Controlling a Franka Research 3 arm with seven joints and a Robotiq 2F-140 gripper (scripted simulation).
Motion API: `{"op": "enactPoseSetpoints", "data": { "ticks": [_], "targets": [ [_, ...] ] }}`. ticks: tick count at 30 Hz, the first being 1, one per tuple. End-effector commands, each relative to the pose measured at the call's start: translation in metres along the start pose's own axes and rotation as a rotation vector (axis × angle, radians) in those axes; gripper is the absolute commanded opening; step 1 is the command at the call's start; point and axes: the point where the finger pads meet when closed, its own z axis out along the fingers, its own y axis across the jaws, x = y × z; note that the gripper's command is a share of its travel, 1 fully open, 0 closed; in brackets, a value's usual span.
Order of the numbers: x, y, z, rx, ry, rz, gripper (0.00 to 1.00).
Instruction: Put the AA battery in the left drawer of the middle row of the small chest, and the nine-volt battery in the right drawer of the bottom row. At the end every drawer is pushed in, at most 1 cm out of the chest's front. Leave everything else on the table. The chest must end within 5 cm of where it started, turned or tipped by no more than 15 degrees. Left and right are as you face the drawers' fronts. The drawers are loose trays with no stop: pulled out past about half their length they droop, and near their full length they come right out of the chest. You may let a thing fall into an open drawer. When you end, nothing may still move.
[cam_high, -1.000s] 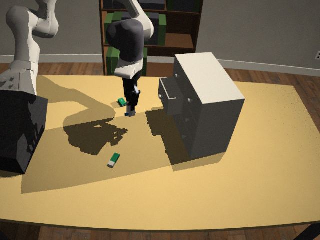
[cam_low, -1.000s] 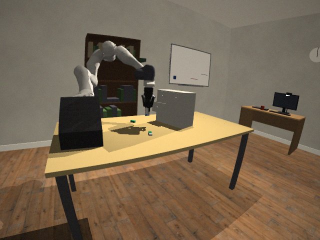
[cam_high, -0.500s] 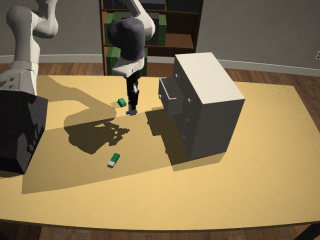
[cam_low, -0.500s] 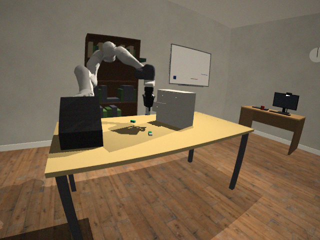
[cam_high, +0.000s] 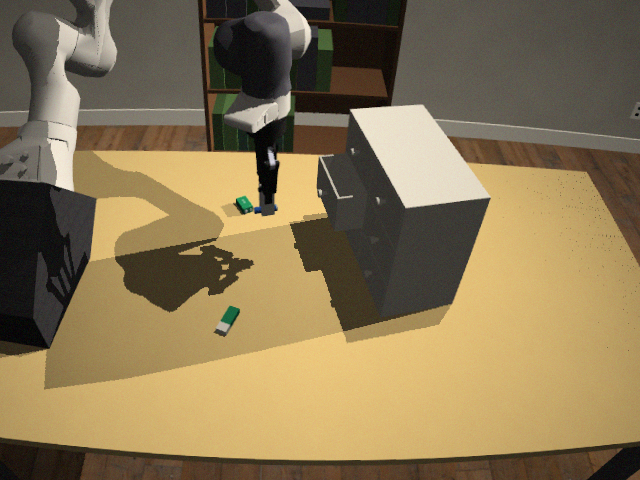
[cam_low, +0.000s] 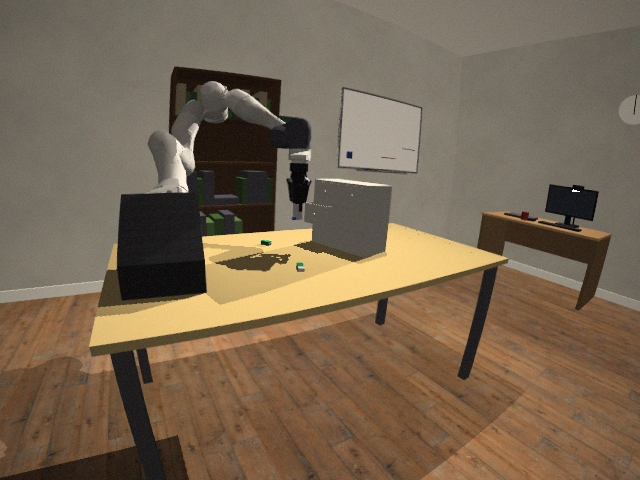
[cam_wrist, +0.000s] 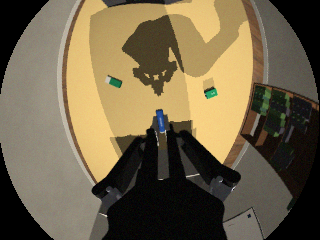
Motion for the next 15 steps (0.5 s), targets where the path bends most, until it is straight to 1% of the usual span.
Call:
{"op": "enactPoseSetpoints", "data": {
  "ticks": [1,3,10,15],
  "targets": [
    [0.002,0.004,-0.018,-0.015,0.008,0.022,0.06],
    [0.002,0.004,-0.018,-0.015,0.008,0.022,0.06],
    [0.002,0.003,-0.052,-0.015,0.008,0.022,0.06],
    [0.001,0.003,-0.07,-0.015,0.008,0.022,0.06]
  ]
}}
